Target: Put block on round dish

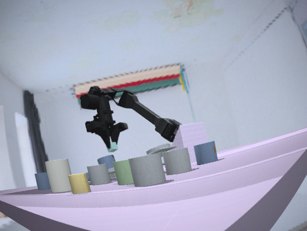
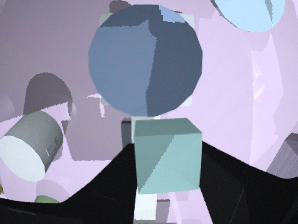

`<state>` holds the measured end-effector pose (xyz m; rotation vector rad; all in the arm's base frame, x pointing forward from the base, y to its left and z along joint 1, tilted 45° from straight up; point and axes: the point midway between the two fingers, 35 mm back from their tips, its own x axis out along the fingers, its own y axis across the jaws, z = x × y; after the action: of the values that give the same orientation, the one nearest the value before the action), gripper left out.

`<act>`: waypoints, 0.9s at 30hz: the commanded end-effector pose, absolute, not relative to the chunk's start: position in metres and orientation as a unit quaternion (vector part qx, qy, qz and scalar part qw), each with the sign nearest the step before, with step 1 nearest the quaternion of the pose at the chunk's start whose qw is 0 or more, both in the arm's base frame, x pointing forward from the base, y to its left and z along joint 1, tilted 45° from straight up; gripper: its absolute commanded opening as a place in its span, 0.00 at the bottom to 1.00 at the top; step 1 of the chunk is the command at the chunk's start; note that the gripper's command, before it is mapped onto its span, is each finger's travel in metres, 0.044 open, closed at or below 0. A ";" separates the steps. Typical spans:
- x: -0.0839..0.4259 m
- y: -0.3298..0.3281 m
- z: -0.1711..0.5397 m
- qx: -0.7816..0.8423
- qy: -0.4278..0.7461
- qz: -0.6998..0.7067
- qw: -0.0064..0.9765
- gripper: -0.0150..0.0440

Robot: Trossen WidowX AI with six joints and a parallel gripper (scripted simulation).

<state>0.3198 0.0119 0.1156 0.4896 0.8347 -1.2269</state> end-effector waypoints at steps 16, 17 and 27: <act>0.301 -0.052 0.148 0.214 0.356 -0.555 0.721 0.25; 0.300 -0.055 0.150 0.213 0.355 -0.556 0.721 0.25; 0.277 -0.090 0.163 0.204 0.344 -0.572 0.716 0.25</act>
<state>0.2863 -0.0779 0.1556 0.4598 0.7802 -1.2580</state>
